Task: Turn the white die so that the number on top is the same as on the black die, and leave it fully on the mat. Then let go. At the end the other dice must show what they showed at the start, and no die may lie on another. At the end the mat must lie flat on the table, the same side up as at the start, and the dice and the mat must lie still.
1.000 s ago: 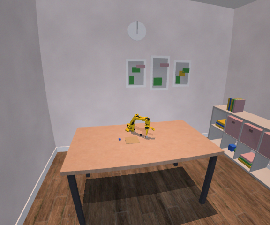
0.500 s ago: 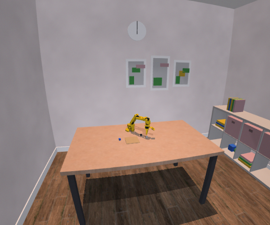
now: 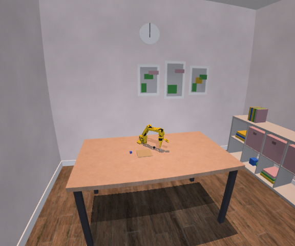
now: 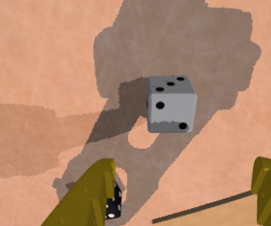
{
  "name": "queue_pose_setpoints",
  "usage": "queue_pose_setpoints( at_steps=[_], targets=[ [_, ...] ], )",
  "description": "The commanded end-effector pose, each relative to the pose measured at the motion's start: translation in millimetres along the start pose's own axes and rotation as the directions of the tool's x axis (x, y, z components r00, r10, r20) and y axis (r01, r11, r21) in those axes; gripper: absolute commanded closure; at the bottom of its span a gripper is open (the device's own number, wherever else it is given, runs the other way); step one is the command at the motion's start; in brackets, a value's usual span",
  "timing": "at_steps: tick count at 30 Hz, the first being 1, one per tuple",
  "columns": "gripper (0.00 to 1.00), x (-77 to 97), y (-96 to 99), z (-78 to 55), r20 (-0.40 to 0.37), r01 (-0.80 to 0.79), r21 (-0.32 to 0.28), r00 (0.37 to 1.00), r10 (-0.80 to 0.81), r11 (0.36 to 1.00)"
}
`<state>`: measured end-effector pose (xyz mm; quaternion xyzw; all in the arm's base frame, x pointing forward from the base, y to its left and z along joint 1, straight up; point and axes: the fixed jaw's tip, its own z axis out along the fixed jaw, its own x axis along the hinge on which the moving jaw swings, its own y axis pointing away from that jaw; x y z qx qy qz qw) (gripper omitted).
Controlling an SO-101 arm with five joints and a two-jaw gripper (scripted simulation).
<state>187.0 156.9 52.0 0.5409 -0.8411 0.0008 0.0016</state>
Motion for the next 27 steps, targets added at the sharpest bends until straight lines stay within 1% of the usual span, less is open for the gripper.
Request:
queue_pose_setpoints(
  at_steps=[1,6,8,23,25,27],
  targets=[
    [0.72,-5.8,-1.9,-12.0,0.064,0.006,0.032,0.998,-0.008,0.999],
    [0.72,-6.8,-2.4,-6.0,0.064,0.006,0.032,0.998,-0.008,0.999],
    [0.72,-6.8,-2.4,-6.0,0.064,0.006,0.032,0.998,-0.008,0.999],
    [0.72,-8.5,-3.2,20.1,0.062,0.006,0.031,0.998,-0.008,1.000],
    [0.72,-8.5,-3.2,20.1,0.062,0.006,0.031,0.998,-0.008,1.000],
    [0.72,-8.4,-3.2,22.9,0.062,0.006,0.031,0.998,-0.008,1.000]
  ],
)
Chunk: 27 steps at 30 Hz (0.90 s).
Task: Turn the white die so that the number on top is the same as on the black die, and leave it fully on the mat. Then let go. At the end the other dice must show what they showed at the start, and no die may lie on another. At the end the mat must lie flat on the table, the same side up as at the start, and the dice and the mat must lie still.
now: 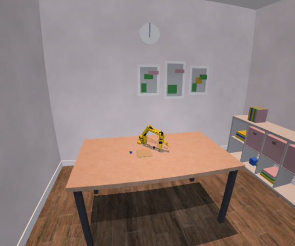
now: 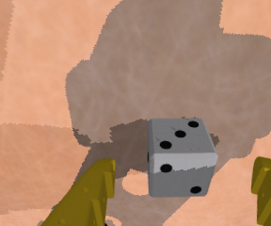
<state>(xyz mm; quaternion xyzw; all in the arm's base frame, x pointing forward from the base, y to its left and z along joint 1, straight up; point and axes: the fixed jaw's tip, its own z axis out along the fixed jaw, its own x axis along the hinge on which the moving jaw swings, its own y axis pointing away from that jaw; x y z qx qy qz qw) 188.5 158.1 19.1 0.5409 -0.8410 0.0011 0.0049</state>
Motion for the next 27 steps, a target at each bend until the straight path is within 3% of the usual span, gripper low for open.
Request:
queue_pose_setpoints(
  at_steps=[1,27],
  targets=[
    [0.72,-6.5,-2.2,-8.8,0.068,0.005,0.034,0.998,-0.008,0.999],
    [0.74,-6.3,-3.5,-3.4,0.068,0.006,0.034,0.998,-0.008,0.999]
  ],
)
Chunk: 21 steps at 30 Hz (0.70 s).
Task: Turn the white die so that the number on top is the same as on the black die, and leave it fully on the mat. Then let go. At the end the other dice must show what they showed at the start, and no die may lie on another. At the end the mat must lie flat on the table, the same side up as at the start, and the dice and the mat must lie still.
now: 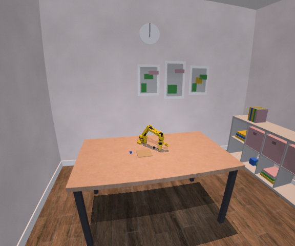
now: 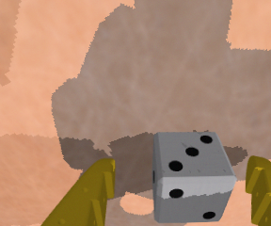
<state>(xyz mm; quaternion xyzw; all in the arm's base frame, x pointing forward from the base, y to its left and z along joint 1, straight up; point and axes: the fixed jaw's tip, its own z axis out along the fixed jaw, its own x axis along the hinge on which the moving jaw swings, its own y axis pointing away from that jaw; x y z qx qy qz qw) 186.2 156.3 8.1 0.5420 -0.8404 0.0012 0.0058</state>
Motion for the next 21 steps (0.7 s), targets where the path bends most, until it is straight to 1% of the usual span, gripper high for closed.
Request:
queue_pose_setpoints(
  at_steps=[1,5,21],
  targets=[
    [0.75,-8.7,-5.0,-14.5,0.069,0.003,0.035,0.998,-0.005,0.999],
    [0.76,-8.7,-5.7,-14.5,0.069,0.003,0.035,0.998,-0.005,0.999],
    [0.87,-8.5,-12.2,-14.6,0.068,0.003,0.036,0.998,-0.005,0.999]
  ],
)
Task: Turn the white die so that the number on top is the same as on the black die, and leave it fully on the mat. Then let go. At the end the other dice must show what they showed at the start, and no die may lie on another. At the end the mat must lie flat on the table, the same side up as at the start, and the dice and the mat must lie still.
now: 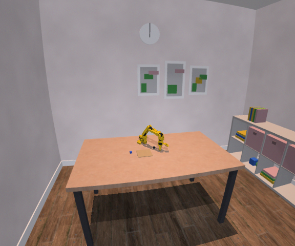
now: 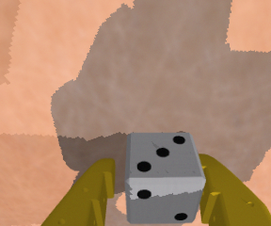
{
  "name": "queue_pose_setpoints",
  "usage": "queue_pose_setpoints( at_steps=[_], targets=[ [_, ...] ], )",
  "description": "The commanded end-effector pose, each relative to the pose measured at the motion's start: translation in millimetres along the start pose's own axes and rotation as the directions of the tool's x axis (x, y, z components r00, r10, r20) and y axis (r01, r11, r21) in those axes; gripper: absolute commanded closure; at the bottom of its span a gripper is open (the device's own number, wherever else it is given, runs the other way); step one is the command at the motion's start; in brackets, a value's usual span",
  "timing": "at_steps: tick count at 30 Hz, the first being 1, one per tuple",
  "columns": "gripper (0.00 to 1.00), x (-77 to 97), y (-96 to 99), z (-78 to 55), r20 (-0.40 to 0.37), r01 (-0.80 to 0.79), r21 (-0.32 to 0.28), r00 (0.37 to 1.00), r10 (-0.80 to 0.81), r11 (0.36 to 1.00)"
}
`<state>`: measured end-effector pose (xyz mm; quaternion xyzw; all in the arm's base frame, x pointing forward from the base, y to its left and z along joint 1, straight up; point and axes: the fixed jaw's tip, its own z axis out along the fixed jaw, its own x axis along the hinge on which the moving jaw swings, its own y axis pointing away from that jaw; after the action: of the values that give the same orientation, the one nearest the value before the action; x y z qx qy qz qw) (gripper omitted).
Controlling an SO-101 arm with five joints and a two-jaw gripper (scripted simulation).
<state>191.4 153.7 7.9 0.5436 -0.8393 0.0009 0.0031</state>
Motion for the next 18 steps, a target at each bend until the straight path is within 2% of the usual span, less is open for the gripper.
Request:
queue_pose_setpoints(
  at_steps=[1,18],
  targets=[
    [0.87,-8.8,-6.6,-14.7,0.064,-0.001,0.034,0.998,-0.001,0.999],
    [0.91,-8.6,-8.9,-14.7,0.063,-0.001,0.034,0.998,-0.001,0.999]
  ],
)
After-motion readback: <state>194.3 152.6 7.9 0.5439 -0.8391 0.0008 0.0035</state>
